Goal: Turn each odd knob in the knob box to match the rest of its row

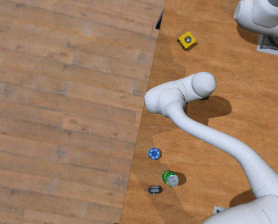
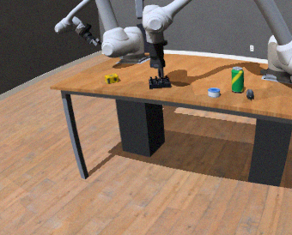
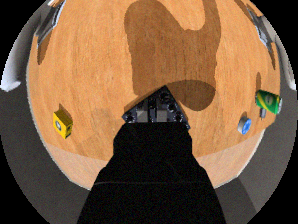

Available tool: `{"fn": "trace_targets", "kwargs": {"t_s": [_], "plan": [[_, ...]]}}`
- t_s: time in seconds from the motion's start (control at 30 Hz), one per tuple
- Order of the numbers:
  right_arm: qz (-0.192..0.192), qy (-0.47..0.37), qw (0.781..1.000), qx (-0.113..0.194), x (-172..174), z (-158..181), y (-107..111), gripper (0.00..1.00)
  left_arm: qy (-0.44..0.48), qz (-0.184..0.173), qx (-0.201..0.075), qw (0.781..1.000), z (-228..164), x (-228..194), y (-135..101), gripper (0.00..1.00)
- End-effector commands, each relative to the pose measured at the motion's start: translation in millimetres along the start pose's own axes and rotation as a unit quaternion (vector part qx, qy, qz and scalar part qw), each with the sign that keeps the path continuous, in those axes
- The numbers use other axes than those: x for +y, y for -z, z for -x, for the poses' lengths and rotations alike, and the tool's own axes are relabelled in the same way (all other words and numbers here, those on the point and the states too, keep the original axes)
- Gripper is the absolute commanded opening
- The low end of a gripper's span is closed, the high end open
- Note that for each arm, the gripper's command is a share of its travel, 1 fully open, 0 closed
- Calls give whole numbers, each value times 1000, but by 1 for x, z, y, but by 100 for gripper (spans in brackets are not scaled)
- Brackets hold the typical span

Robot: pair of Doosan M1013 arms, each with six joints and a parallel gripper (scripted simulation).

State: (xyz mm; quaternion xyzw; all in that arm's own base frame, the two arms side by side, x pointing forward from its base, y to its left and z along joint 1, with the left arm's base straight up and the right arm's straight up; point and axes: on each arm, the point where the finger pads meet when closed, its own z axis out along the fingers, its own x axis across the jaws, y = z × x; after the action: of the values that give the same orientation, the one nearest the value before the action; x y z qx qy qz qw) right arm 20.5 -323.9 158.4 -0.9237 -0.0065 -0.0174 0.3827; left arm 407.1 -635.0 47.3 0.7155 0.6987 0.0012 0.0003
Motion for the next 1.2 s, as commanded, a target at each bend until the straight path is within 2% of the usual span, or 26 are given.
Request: {"fn": "trace_targets", "kwargs": {"t_s": [0.0, 0.4, 0.8, 0.87, 1.17], "plan": [[0, 0, 1000, 0, 0, 0, 0, 100, -51, -1, -1, 999, 0, 0, 1, 30], [0, 0, 1000, 0, 0, 0, 0, 100, -185, 0, -1, 983, 0, 0, 1, 30], [0, 0, 1000, 0, 0, 0, 0, 100, -327, 0, -1, 945, 0, 0, 1, 30], [0, 0, 1000, 0, 0, 0, 0, 100, -327, 0, -1, 945, 0, 0, 1, 30], [0, 0, 1000, 0, 0, 0, 0, 100, -408, 0, -1, 913, 0, 0, 1, 30]]}}
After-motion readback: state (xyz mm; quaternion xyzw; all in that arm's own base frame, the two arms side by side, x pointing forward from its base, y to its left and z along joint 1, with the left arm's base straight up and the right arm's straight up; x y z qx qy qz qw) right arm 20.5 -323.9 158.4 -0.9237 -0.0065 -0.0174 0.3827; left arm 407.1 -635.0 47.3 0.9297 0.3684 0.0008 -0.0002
